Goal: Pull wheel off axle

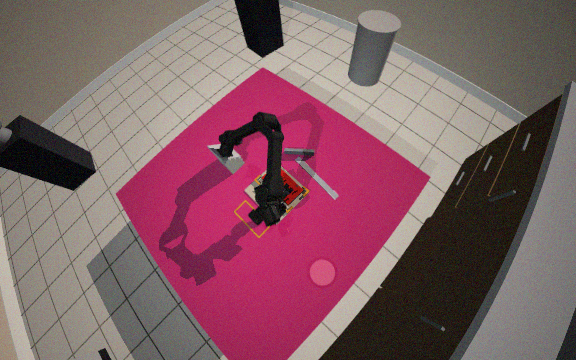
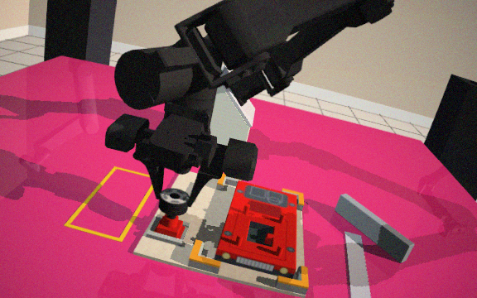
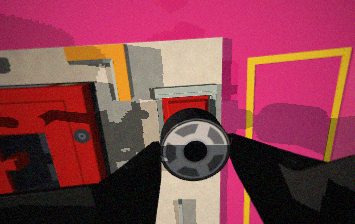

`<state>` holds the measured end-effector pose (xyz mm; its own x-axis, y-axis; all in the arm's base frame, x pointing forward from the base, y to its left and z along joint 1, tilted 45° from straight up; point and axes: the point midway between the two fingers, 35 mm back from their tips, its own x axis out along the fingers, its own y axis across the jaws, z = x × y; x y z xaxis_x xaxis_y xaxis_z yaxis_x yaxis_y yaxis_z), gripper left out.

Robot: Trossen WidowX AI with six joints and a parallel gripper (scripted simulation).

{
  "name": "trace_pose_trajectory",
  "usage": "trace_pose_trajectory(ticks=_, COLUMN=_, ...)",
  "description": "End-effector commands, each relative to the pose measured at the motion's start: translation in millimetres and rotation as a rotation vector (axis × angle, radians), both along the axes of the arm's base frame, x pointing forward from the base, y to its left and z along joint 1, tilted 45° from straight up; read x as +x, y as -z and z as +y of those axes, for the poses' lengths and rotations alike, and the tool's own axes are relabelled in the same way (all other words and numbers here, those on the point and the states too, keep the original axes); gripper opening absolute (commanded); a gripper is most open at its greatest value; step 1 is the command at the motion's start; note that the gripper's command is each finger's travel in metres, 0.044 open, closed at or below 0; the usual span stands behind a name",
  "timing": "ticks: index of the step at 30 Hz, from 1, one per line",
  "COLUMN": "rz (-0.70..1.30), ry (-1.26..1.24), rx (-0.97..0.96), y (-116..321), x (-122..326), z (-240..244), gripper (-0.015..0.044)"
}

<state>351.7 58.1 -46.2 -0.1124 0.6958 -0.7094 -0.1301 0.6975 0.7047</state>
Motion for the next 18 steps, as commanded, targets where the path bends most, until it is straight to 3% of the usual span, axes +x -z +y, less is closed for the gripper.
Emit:
trace_pose_trajectory(ticks=1, rz=-0.008, ry=0.008, rx=-0.003, y=-4.3, x=2.1, z=-5.2, gripper=0.0000)
trace_pose_trajectory(ticks=18, rz=-0.008, ry=0.010, rx=-0.003, y=-8.2, x=2.6, z=-9.3, gripper=0.0000)
